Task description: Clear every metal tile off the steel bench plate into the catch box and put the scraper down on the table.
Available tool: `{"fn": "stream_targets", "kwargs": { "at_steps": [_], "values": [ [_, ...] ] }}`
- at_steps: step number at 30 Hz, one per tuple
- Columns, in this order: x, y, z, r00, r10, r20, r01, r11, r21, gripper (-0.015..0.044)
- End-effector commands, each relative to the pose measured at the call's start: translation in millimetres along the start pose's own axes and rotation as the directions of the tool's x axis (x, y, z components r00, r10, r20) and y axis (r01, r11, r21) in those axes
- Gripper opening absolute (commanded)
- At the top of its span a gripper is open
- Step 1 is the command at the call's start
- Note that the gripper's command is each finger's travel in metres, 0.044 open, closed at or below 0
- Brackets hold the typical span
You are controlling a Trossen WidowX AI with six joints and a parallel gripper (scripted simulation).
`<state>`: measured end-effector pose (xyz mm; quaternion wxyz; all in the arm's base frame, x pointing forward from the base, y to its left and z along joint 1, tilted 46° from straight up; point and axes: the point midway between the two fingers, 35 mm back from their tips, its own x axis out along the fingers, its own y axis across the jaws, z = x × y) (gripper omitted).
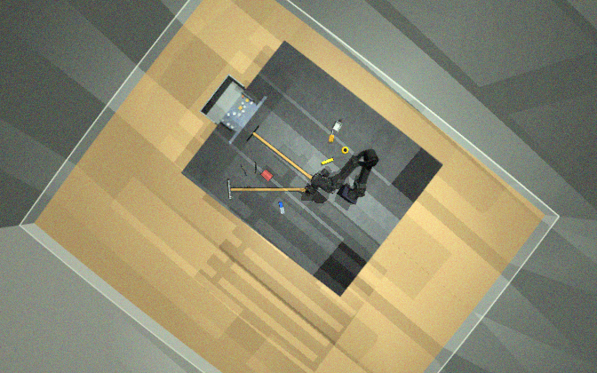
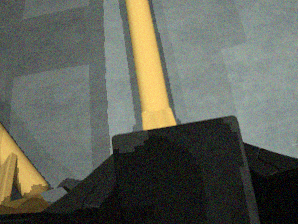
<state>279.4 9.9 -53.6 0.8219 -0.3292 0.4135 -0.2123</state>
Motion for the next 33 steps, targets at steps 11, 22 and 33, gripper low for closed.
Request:
{"fn": "stream_targets", "kwargs": {
  "at_steps": [11, 22, 33],
  "values": [
    [-1, -19, 4, 1.0, 0.008, -0.002, -0.008, 1.0, 0.004, 0.0],
    [-1, -34, 5, 1.0, 0.011, -0.005, -0.011, 1.0, 0.004, 0.0],
    [-1, -49, 5, 1.0, 0.013, -0.007, -0.013, 1.0, 0.003, 0.0]
  ]
}}
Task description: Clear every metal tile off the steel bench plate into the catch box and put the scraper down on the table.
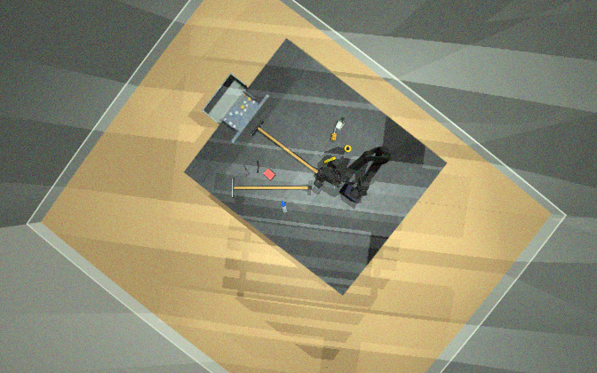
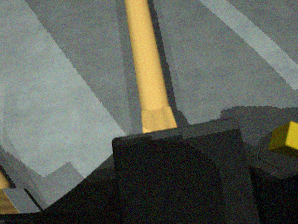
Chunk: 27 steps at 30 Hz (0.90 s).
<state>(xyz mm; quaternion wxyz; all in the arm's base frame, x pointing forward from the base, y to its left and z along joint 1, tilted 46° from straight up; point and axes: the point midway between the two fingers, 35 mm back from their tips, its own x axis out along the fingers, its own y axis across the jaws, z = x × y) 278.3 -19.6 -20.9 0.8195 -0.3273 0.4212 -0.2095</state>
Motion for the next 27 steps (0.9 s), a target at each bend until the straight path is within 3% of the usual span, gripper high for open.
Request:
{"fn": "stream_targets", "kwargs": {
  "at_steps": [1, 27],
  "values": [
    [-1, -6, 2, 1.0, 0.002, 0.007, -0.003, 1.0, 0.007, 0.0],
    [-3, -40, -2, 1.0, -0.002, 0.011, 0.002, 1.0, 0.002, 0.0]
  ]
}}
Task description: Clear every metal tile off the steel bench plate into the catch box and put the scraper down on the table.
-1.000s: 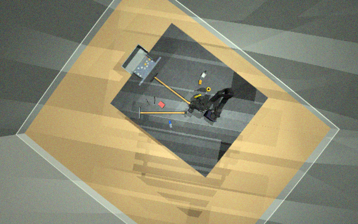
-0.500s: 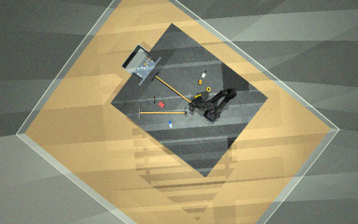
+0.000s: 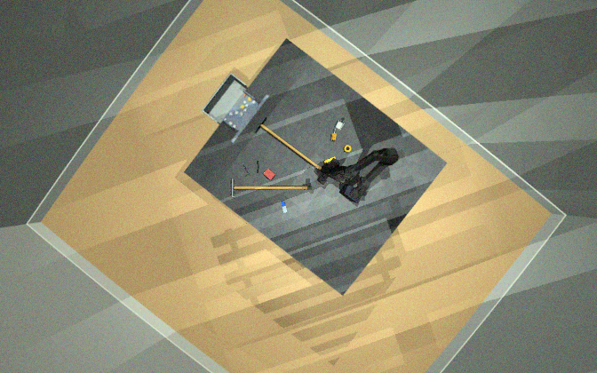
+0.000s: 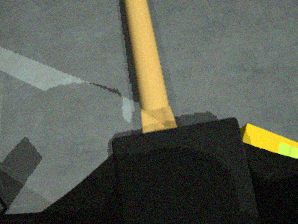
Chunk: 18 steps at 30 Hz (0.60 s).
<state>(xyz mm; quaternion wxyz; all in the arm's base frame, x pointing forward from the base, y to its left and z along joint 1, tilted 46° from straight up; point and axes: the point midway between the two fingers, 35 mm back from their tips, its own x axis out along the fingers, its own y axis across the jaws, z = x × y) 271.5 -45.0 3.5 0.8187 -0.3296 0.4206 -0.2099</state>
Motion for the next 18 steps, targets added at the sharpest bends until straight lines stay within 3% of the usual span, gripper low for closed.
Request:
{"fn": "stream_targets", "kwargs": {
  "at_steps": [1, 18],
  "values": [
    [-1.2, -5.6, 1.6, 1.0, 0.001, 0.011, -0.001, 1.0, 0.006, 0.0],
    [0.6, -14.0, 4.2, 1.0, -0.003, 0.013, 0.003, 1.0, 0.005, 0.0]
  ]
}}
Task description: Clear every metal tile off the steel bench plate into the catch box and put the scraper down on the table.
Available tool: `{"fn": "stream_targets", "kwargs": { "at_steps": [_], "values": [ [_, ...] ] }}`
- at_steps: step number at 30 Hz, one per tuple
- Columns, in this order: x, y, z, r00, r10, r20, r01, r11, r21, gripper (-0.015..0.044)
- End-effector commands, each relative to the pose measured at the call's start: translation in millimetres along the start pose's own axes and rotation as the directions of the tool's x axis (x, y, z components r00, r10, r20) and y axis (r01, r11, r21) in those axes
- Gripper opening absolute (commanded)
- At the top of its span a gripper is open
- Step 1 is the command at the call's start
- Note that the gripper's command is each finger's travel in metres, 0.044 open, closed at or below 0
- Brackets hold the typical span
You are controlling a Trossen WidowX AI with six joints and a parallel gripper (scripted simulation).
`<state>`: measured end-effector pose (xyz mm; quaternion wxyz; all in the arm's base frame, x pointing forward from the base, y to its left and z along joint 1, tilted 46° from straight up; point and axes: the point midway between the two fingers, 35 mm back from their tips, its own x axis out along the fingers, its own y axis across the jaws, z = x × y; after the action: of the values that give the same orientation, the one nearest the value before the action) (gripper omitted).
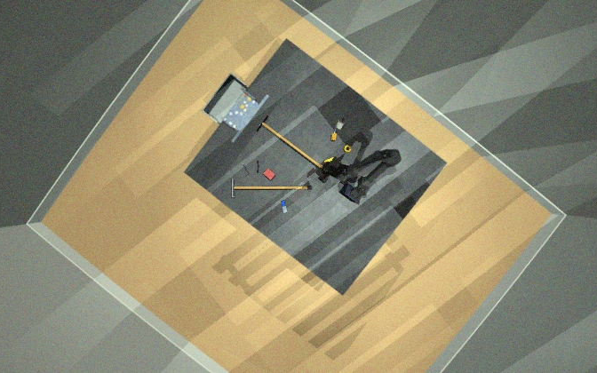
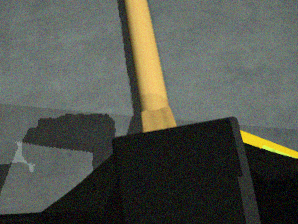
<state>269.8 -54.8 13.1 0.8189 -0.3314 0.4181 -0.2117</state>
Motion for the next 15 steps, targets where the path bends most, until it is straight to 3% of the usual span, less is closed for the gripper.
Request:
{"fn": "stream_targets", "kwargs": {
  "at_steps": [1, 15],
  "values": [
    [1, 0, 6, 1.0, 0.003, 0.009, -0.003, 1.0, 0.005, 0.0],
    [13, -3, 25, 1.0, 0.001, 0.009, -0.001, 1.0, 0.008, 0.0]
  ]
}}
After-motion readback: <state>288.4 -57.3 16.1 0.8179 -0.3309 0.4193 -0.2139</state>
